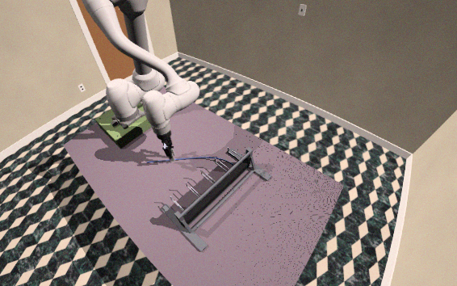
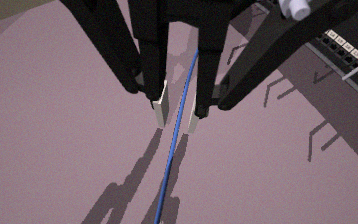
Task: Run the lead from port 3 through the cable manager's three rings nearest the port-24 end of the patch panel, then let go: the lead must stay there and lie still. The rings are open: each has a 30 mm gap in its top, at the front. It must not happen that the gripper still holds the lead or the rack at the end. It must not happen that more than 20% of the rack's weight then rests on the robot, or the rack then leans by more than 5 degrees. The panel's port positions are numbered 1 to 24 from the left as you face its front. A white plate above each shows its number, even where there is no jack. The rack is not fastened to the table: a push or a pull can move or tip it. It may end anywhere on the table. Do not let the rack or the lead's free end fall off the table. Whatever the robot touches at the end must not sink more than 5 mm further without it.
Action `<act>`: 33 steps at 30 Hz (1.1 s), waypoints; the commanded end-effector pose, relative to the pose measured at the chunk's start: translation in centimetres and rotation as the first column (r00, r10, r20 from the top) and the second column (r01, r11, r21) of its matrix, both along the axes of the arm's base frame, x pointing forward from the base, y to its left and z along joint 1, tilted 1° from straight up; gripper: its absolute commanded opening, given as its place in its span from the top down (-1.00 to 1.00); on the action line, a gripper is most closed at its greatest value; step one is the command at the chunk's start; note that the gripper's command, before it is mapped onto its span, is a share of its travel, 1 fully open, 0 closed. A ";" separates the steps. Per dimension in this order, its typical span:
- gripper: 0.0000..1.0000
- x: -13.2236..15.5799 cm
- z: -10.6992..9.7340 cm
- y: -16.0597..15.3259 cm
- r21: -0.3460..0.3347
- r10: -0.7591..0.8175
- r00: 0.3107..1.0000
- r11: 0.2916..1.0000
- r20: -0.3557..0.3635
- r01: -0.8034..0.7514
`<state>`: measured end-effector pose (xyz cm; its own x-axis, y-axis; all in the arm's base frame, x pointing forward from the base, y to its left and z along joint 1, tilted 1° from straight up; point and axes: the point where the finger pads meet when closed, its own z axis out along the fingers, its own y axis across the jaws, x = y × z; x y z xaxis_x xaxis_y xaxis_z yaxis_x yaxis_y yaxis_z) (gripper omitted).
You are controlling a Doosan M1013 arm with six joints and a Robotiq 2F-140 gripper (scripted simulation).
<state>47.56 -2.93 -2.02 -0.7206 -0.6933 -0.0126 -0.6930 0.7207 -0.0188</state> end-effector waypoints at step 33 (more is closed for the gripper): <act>0.60 0.0 -0.8 0.0 0.000 0.000 1.000 1.000 0.000 0.000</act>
